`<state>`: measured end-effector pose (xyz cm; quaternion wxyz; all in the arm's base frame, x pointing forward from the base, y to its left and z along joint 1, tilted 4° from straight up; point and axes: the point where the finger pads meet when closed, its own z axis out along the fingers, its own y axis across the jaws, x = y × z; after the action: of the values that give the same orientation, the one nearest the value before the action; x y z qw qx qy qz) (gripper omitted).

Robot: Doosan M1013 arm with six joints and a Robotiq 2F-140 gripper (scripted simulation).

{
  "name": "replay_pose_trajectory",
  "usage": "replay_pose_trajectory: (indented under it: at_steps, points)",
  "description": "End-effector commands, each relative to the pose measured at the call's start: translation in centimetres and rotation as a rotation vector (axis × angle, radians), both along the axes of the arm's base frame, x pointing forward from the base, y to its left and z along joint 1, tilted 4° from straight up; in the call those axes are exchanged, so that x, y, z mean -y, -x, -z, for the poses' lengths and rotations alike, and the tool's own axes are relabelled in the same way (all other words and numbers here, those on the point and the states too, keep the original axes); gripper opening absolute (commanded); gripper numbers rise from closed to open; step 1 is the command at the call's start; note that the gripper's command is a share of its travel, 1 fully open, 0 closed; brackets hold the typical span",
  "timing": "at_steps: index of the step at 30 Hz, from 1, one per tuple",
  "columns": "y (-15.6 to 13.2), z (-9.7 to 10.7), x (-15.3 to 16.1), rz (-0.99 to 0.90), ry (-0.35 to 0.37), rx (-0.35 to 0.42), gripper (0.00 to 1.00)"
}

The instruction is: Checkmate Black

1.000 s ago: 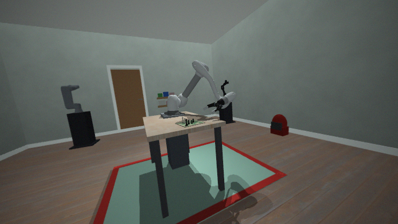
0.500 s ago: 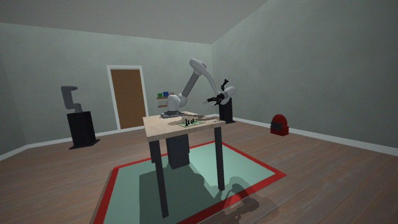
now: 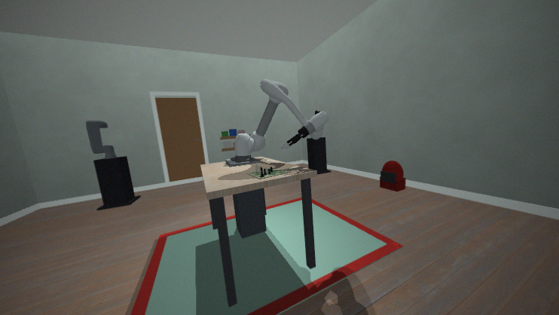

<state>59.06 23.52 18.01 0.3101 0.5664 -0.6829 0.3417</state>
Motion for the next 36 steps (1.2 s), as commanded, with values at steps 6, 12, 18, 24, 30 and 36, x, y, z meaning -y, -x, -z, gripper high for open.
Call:
replay_pose_trajectory:
  at_steps: [6, 12, 18, 24, 30, 36]
  points:
    - [-1.1, 0.2, 9.5, 0.475, -0.302, 0.261, 1.0]
    - [-1.4, 0.2, 12.8, 0.755, -0.476, 0.412, 1.0]
    - [-1.9, 0.2, 16.8, 1.039, -0.656, 0.567, 1.0]
    - [-2.4, 0.2, 20.7, 1.306, -0.825, 0.712, 1.0]
    - [-2.4, 0.2, 21.0, 1.32, -0.833, 0.72, 1.0]
    - [-2.4, 0.2, 21.0, 1.32, -0.833, 0.72, 1.0]
